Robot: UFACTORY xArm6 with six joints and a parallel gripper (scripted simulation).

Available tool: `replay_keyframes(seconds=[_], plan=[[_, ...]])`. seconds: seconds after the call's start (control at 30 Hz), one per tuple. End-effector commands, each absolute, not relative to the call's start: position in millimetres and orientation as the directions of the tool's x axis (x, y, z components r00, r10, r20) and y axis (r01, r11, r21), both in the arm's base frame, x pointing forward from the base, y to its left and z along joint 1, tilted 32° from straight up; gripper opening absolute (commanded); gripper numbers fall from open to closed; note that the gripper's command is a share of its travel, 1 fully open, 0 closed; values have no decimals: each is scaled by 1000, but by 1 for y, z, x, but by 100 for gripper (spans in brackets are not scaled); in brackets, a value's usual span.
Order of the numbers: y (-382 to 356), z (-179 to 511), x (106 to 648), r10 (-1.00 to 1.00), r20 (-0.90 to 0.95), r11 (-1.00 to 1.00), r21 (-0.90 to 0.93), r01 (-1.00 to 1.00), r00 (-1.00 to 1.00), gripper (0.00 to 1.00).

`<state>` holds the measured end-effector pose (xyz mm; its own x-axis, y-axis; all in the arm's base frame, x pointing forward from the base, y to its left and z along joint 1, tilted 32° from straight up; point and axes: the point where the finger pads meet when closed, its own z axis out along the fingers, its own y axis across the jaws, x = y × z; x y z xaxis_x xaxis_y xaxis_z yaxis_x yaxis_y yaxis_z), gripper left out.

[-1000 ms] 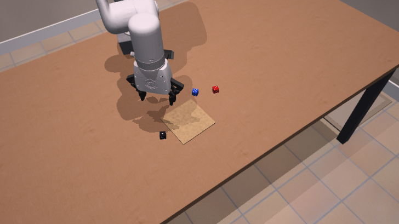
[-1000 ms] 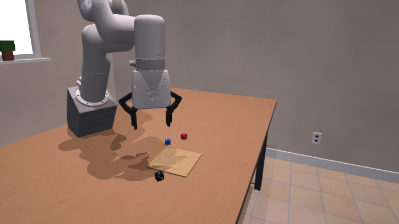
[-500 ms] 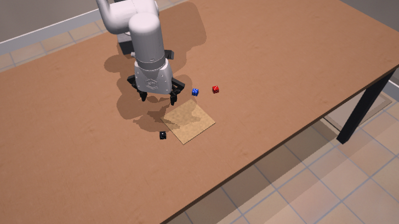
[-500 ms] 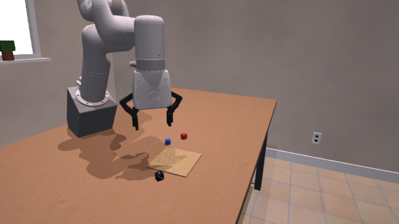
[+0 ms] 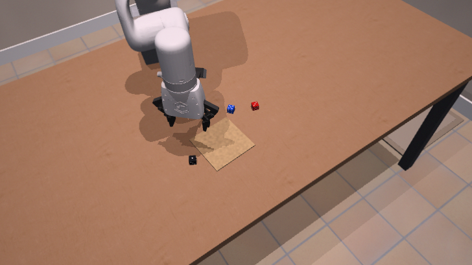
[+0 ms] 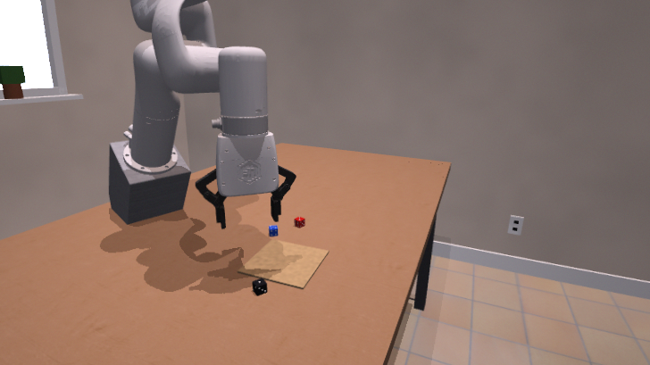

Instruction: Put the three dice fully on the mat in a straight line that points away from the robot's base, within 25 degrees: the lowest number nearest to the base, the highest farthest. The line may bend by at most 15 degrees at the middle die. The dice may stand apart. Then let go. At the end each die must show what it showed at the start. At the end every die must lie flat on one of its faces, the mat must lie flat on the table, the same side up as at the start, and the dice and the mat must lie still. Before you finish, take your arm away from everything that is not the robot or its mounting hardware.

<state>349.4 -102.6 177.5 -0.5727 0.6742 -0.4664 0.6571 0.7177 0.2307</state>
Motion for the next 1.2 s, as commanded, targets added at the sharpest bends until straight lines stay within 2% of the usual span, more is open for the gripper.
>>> replay_keyframes(seconds=[0.0,0.3,1.17], plan=[[-109,154,368,673,-470,718,232,656,-570,100],[-117,117,390,673,-471,718,232,656,-570,100],[-118,113,392,673,-470,718,232,656,-570,100]])
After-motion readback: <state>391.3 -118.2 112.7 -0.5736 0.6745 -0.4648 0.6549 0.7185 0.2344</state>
